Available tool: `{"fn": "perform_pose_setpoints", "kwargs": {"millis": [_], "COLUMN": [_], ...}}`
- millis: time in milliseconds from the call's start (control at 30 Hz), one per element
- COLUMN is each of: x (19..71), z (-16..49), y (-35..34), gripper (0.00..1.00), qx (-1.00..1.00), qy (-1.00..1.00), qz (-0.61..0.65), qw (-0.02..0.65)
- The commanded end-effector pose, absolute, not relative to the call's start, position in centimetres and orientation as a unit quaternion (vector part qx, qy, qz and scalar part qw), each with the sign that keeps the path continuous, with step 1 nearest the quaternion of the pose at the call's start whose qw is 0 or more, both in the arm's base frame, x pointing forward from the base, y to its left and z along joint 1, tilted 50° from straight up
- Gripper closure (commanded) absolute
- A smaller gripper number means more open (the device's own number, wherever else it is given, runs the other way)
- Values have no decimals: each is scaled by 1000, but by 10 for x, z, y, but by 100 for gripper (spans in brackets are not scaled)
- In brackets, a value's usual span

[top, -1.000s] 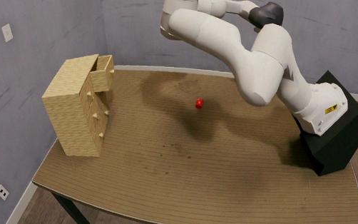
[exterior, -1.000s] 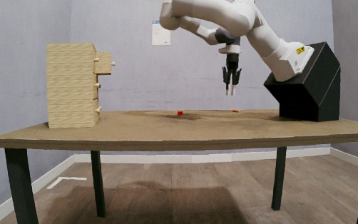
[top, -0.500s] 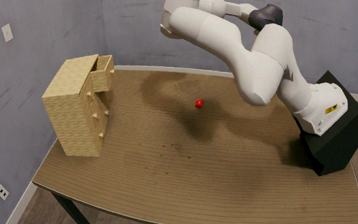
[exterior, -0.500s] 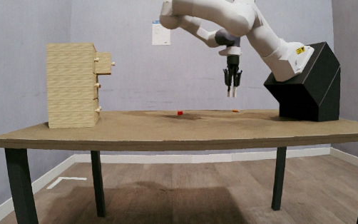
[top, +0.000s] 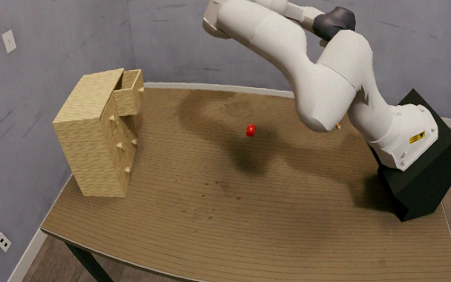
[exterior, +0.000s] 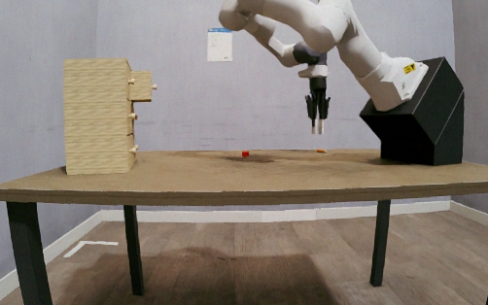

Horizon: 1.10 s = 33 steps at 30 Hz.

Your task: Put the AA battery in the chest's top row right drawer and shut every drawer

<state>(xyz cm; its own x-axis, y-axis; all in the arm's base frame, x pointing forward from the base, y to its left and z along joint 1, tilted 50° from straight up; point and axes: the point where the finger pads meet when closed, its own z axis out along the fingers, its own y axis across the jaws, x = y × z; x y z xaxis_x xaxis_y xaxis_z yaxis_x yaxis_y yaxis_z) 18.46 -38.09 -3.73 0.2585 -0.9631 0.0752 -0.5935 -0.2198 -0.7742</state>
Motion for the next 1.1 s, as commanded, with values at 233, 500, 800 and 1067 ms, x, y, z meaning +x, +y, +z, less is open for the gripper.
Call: {"fn": "perform_pose_setpoints", "kwargs": {"millis": [233, 500, 800, 1067], "x": [177, 177, 177, 177], "z": [-47, -50, -52, -53], "y": [-380, -378, -377, -376], "gripper": [72, 72, 72, 72], "qx": [-745, -750, -754, -757], "qy": [513, 507, 503, 500], "qz": [-307, -306, -305, -305], "qw": [297, 294, 292, 290]}}
